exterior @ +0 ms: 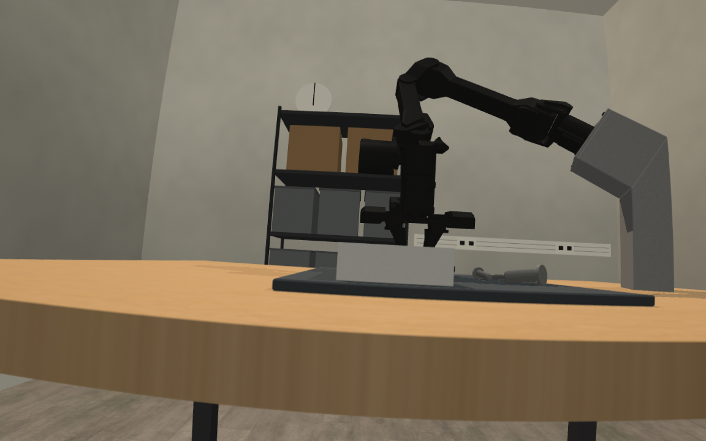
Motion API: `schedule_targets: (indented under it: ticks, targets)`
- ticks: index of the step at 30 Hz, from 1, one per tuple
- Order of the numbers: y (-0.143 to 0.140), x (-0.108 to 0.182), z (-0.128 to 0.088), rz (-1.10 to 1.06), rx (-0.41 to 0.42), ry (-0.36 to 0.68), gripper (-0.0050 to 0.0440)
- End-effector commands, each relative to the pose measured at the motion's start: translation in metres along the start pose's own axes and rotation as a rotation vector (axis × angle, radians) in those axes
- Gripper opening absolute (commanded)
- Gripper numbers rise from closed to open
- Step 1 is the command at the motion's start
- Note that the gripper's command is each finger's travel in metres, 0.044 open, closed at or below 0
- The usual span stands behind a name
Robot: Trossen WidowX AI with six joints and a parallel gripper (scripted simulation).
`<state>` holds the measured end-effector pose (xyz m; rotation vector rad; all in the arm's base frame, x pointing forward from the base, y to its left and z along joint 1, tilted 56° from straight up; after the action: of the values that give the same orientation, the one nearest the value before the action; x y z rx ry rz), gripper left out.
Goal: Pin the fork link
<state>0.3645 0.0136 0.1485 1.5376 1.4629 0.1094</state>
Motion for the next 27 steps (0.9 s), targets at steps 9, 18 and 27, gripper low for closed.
schedule_targets:
  ticks: [9, 18, 27]
  targets:
    - [0.003, 0.003, -0.002, 0.007, -0.008, -0.001, 0.014]
    - [0.003, 0.007, -0.002, 0.007, -0.007, -0.001, 0.014]
    - [0.004, 0.013, -0.003, 0.007, -0.007, -0.002, 0.014]
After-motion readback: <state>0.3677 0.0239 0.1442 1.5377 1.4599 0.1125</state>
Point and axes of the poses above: the point midway between the two fingers, 35 mm back from their tips, its own z axis out along the fingers, its own y axis across the jaws, x = y × z, the point moved 8 cm from there along -z, back along the fingers, and after that the axes turned 7 degrees about -z, right-handed, at the moved point
